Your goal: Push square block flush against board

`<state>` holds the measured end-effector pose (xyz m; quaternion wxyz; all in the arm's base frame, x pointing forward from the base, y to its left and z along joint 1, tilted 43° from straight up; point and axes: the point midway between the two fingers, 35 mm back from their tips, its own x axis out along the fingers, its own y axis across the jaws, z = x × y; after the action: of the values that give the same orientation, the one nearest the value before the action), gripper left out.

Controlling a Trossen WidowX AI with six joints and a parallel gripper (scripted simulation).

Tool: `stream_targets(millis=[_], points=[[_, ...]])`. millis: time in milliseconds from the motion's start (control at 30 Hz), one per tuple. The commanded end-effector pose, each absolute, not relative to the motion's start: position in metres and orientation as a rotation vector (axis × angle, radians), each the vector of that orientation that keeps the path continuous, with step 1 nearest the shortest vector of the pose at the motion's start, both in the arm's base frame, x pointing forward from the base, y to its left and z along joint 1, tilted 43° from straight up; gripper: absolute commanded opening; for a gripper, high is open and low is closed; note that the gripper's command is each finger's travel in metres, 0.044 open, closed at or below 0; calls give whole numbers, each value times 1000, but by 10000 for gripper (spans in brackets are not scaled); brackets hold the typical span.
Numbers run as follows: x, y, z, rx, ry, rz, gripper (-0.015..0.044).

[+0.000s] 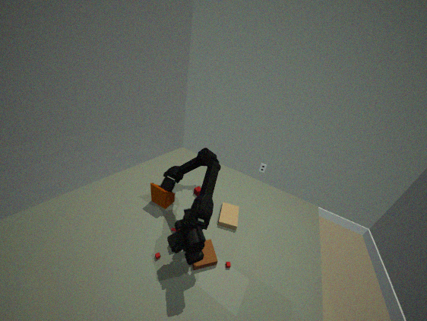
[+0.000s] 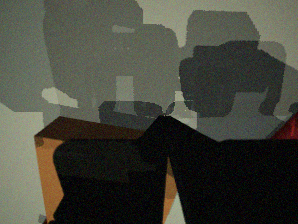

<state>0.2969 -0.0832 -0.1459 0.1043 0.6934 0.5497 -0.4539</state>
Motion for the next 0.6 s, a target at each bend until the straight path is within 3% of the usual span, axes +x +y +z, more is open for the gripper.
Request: stream_targets(millis=[0, 567], points=[[304, -76, -140, 2047, 1628, -1322, 0], [315, -69, -134, 2048, 1628, -1321, 0]])
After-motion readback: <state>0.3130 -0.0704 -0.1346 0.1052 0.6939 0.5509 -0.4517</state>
